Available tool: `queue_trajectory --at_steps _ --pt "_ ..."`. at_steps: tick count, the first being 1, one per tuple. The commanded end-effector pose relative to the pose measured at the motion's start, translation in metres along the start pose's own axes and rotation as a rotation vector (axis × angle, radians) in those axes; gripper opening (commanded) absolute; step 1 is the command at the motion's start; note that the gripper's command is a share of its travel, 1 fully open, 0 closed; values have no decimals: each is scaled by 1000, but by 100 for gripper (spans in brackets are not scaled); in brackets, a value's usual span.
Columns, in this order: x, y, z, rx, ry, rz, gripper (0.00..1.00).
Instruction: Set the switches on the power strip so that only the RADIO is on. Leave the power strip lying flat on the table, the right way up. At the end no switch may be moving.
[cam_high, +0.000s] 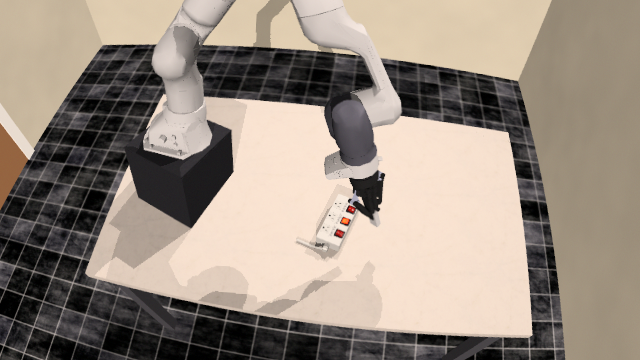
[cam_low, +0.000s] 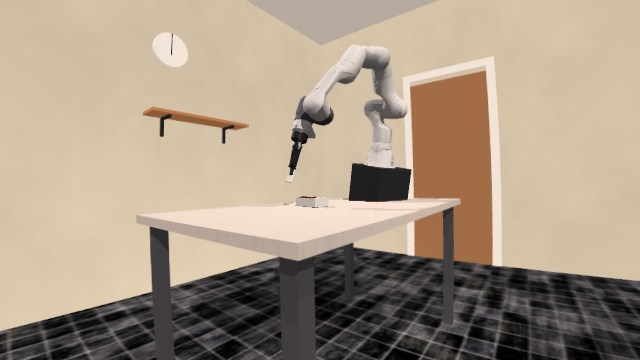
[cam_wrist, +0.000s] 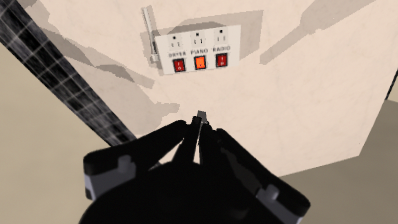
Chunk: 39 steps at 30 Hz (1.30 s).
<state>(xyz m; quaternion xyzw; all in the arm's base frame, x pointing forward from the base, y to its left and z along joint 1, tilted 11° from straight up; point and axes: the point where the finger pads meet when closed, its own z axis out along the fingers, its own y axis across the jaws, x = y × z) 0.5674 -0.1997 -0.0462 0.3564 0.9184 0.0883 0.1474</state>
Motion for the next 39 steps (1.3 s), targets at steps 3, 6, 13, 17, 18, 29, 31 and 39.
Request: queue_trajectory --at_steps 3,6,13,17,18,29,31,39 --pt "0 -1 0 1 -2 -4 0" --pt "0 -1 0 1 -2 -4 0" --pt "0 -1 0 1 -2 -4 0" --pt "0 -1 0 1 -2 -4 0" --pt "0 -1 0 1 -2 -4 0" --pt "0 -1 0 1 -2 -4 0" --pt "0 -1 0 1 -2 -4 0" --pt "11 -4 52 1 -3 -6 0"
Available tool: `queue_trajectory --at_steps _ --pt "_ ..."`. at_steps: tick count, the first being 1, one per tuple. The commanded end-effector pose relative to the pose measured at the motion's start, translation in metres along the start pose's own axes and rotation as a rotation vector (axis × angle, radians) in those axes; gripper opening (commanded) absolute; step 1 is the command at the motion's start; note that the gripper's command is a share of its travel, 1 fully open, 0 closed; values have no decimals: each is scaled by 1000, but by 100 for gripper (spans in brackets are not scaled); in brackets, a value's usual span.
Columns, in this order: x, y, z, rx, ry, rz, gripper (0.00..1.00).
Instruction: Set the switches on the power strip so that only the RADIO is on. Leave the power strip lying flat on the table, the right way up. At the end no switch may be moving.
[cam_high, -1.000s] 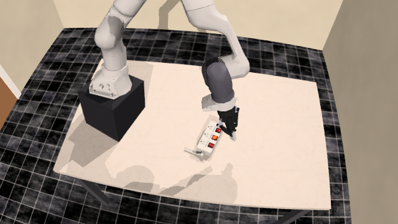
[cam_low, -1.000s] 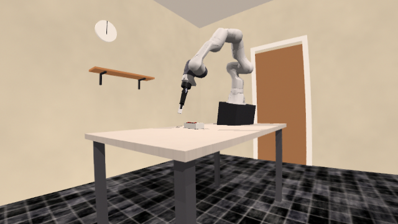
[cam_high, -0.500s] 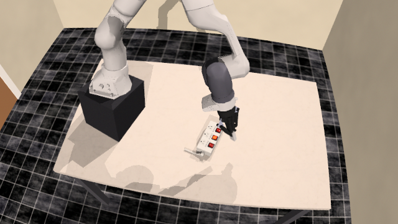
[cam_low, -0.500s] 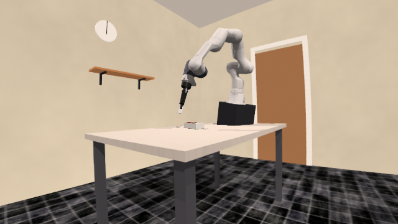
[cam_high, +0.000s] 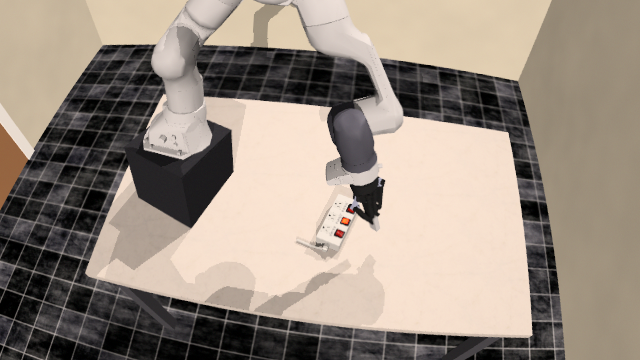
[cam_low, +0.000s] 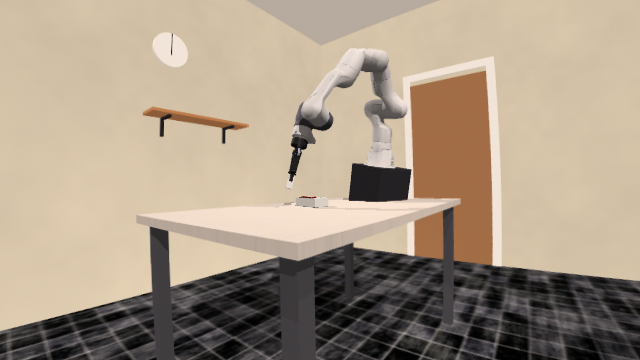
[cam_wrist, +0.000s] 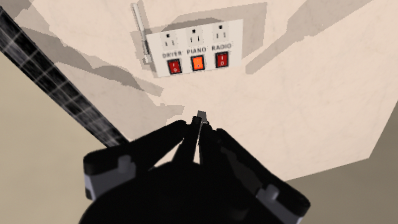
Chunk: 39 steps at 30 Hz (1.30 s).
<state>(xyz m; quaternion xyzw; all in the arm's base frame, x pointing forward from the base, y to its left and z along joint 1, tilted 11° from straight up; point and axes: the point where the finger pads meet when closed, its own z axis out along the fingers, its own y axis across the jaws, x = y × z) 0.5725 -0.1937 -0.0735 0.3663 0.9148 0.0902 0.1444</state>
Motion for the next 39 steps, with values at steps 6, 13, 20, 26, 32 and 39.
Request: queue_trajectory --at_steps 6,13,20,26,32,39 --pt "15 -7 53 0 -3 -21 0" --pt "18 -8 60 0 -2 -19 0" --pt "18 -8 60 0 -2 -19 0" --pt "18 -8 60 0 -2 -19 0" --pt "18 -8 60 0 -2 -19 0" --pt "18 -8 60 0 -2 -19 0"
